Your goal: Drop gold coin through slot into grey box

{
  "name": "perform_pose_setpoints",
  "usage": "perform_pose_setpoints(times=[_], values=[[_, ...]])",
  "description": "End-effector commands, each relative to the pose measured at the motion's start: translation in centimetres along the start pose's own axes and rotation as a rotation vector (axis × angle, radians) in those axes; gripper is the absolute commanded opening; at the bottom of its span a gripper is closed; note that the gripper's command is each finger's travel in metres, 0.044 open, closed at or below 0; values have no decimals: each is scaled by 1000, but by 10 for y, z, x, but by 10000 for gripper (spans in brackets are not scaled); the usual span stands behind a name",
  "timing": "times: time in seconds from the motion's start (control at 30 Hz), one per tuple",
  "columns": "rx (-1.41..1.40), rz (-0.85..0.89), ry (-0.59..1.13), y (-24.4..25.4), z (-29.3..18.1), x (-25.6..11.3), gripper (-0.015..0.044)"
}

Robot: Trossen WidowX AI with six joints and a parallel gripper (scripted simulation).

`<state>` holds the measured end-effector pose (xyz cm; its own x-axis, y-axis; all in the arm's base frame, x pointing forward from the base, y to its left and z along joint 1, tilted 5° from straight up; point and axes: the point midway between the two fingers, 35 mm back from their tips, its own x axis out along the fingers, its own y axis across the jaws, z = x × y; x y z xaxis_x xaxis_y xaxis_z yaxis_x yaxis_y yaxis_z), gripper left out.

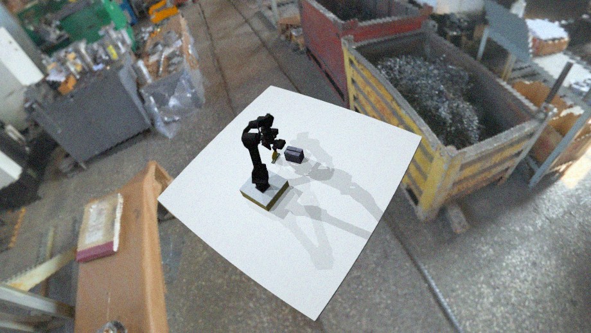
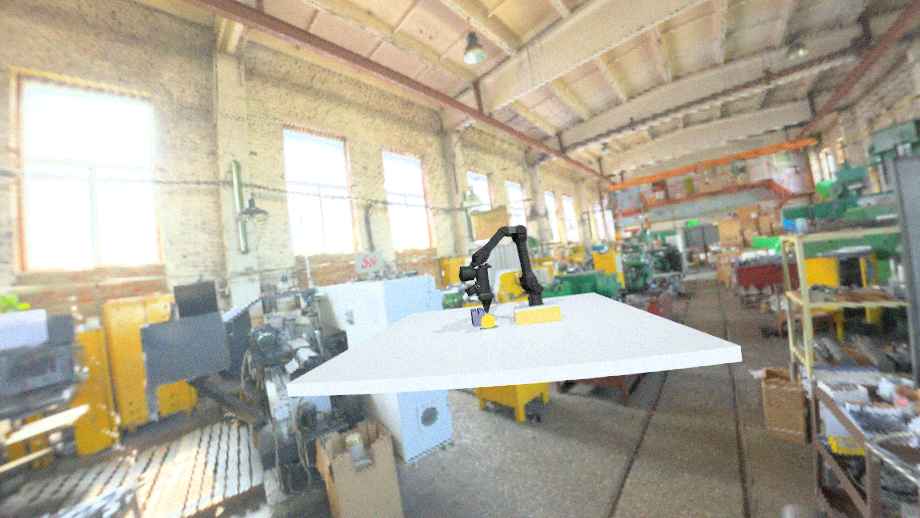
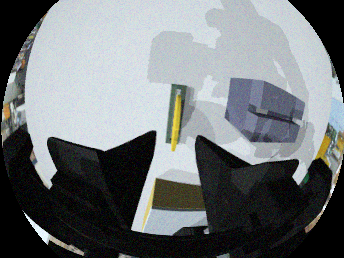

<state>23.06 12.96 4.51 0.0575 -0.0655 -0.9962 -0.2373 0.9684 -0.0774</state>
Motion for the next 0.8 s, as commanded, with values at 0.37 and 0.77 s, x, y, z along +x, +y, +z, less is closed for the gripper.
perform_pose_setpoints(times=[0.37,0.77], values=[[-3,3,9,1,0,26,161],[-3,3,9,0,-1,45,161]])
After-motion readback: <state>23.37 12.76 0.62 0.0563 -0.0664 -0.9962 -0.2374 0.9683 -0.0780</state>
